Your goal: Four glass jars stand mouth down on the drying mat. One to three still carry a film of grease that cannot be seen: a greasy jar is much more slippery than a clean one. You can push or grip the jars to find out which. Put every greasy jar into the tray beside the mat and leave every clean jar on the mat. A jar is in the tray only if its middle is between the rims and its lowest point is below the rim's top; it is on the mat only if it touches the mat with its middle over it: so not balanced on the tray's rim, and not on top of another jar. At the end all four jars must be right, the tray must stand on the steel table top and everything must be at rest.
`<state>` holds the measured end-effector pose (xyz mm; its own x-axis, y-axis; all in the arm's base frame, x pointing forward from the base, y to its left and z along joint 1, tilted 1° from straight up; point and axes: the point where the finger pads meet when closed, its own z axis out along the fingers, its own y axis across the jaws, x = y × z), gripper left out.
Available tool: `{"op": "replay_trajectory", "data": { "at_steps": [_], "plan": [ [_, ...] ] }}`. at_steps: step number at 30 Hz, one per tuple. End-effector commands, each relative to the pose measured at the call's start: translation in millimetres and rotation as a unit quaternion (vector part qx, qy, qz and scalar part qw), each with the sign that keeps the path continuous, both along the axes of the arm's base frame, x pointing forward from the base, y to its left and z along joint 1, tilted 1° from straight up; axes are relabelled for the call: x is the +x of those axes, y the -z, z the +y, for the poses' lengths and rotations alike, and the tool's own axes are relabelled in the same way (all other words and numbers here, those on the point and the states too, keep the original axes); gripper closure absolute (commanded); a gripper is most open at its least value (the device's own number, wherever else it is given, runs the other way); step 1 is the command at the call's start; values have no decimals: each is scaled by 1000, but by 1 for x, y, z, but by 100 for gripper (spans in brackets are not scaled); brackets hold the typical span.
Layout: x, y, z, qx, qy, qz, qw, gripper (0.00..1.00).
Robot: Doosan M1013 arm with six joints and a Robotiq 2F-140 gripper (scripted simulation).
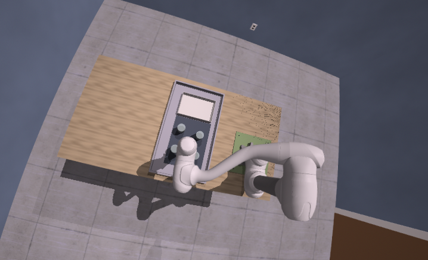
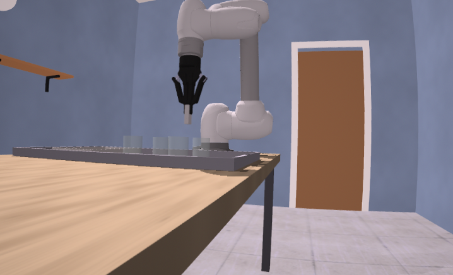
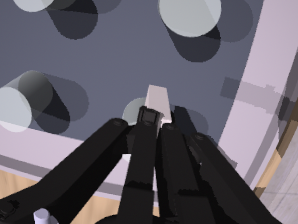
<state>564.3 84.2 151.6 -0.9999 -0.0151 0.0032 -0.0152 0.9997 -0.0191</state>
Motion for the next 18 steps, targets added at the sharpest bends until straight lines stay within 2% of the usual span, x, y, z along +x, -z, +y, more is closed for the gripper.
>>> {"op": "replay_trajectory", "data": {
  "at_steps": [1, 12, 14, 18],
  "plan": [
    [2, -11, 3, 2, 3, -2, 1000, 100],
    [-15, -13, -87, 2, 3, -2, 1000, 100],
    [-15, -13, -87, 2, 3, -2, 1000, 100],
    [-22, -13, -120, 2, 3, -2, 1000, 100]
  ]
}}
